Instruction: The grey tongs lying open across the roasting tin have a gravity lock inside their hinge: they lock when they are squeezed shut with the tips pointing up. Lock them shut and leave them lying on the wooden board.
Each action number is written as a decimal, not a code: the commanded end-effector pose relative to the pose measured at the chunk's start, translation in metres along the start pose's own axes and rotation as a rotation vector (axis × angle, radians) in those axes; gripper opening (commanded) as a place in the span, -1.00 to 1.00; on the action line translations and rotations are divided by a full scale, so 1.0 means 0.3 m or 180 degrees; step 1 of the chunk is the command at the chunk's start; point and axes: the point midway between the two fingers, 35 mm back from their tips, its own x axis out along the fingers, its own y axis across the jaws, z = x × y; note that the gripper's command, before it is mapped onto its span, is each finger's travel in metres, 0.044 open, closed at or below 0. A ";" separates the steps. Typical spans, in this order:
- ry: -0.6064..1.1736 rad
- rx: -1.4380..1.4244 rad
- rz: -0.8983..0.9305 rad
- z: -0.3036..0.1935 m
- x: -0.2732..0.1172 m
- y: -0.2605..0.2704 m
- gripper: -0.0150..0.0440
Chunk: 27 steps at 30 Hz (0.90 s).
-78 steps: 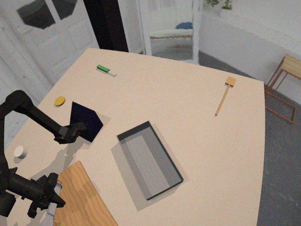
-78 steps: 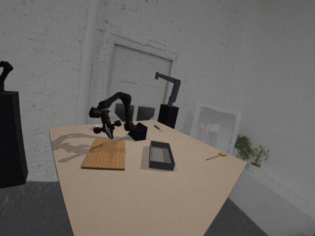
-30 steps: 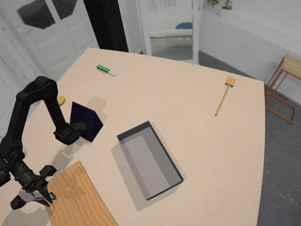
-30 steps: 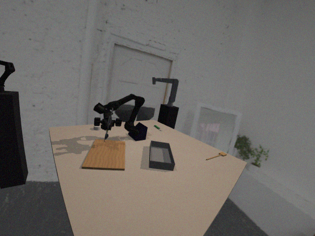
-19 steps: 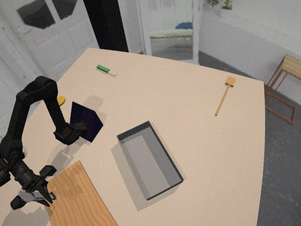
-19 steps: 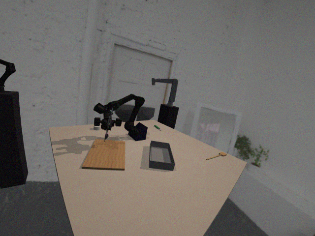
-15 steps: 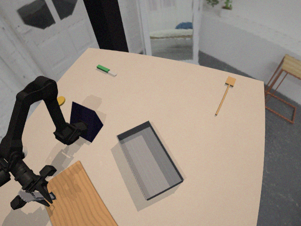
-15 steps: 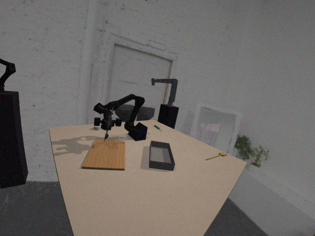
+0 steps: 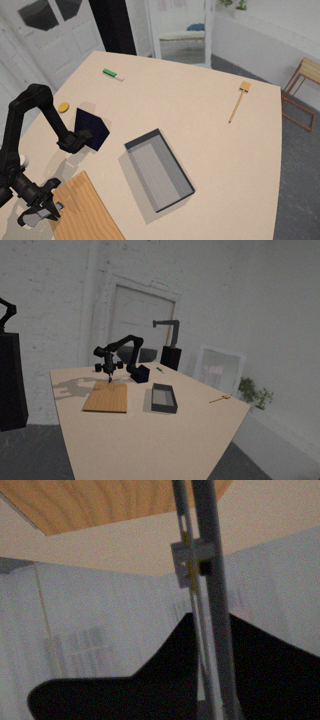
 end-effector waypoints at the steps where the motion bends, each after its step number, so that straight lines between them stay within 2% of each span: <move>1: -0.0109 0.0122 -0.0026 -0.010 0.007 0.009 -1.00; 27: -0.1435 0.0891 -0.0317 0.074 0.080 -0.022 -1.00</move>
